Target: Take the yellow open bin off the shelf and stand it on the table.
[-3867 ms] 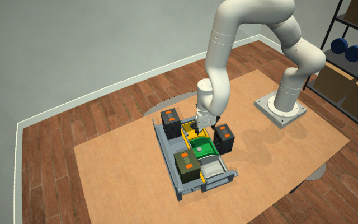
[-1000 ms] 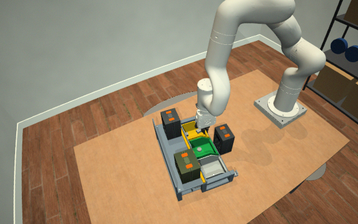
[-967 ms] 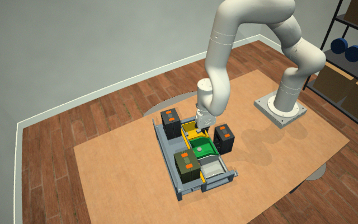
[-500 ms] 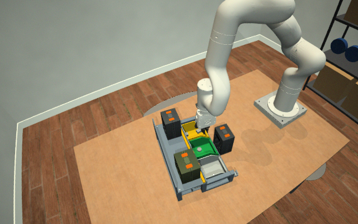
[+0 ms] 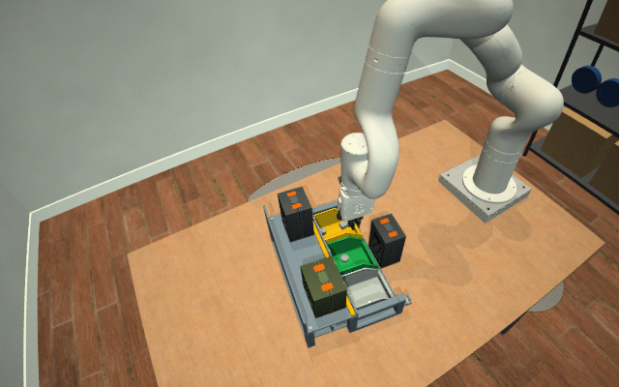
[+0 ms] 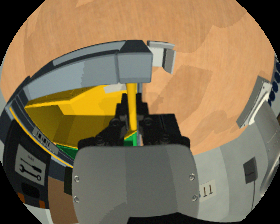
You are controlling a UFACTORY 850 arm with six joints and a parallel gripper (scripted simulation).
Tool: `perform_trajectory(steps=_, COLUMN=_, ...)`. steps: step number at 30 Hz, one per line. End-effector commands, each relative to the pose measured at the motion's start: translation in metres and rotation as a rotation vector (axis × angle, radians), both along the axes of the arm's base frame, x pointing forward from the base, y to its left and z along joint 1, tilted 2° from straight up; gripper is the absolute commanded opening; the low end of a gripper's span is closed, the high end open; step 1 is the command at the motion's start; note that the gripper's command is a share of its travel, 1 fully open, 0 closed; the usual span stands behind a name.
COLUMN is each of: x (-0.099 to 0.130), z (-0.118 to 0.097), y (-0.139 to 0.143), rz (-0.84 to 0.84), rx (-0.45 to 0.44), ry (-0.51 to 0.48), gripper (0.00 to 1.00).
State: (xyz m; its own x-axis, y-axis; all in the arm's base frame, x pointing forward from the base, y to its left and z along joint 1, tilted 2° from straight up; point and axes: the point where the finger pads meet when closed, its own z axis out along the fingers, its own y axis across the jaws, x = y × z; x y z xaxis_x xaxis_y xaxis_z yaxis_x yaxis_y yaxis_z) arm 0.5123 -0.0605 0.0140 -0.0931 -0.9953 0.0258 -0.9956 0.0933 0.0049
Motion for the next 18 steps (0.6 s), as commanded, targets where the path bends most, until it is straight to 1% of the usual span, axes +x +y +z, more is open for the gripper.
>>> perform_trajectory(steps=1, x=0.001, z=0.0008, y=-0.0001, rz=0.0, rx=0.0, ry=-0.002, gripper=0.0)
perform_trajectory(steps=4, x=0.001, z=0.0008, y=-0.0001, rz=0.0, rx=0.0, ry=-0.002, gripper=0.0)
perform_trajectory(steps=9, x=0.001, z=0.0088, y=0.0001, rz=0.0, rx=0.0, ry=-0.002, gripper=0.0)
perform_trajectory(steps=18, x=0.001, z=0.0088, y=0.0001, rz=0.0, rx=0.0, ry=-0.002, gripper=0.0)
